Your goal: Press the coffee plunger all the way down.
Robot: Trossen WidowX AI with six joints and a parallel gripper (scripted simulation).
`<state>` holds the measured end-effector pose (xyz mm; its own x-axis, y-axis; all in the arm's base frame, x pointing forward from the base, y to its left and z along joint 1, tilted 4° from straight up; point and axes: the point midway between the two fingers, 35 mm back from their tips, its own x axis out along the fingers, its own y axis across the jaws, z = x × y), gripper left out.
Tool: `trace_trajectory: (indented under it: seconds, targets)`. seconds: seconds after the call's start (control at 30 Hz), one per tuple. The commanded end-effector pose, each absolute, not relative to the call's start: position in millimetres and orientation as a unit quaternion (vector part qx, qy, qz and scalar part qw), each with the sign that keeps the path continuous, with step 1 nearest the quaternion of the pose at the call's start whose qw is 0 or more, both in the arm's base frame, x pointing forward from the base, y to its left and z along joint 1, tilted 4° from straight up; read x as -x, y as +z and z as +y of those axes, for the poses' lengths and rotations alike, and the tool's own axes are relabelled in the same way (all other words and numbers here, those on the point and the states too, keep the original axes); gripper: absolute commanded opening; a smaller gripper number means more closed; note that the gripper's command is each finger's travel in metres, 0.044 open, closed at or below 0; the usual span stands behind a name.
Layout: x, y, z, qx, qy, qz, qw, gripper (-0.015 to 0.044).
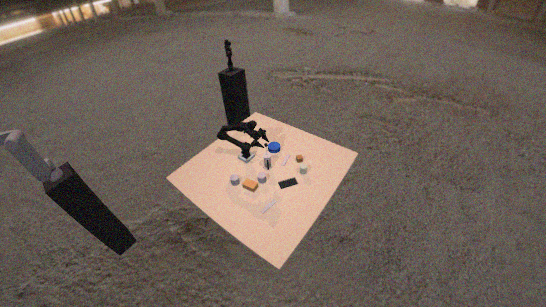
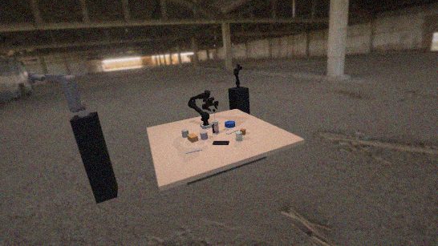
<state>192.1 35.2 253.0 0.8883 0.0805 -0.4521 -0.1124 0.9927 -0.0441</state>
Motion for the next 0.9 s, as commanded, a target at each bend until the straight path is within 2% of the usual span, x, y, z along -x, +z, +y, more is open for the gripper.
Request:
trace_trajectory:
  seconds: [0.0, 0.2, 0.23, 0.87]
  targets:
    - [-193.2, 249.4, 35.4, 0.037, 0.051, 0.234, 0.97, 0.0282]
    - [-193.2, 249.4, 35.4, 0.037, 0.051, 0.234, 0.97, 0.0125]
    - [-193.2, 249.4, 35.4, 0.037, 0.051, 0.234, 0.97, 0.0118]
    - [-193.8, 238.0, 34.9, 0.037, 0.051, 0.235, 0.97, 0.0118]
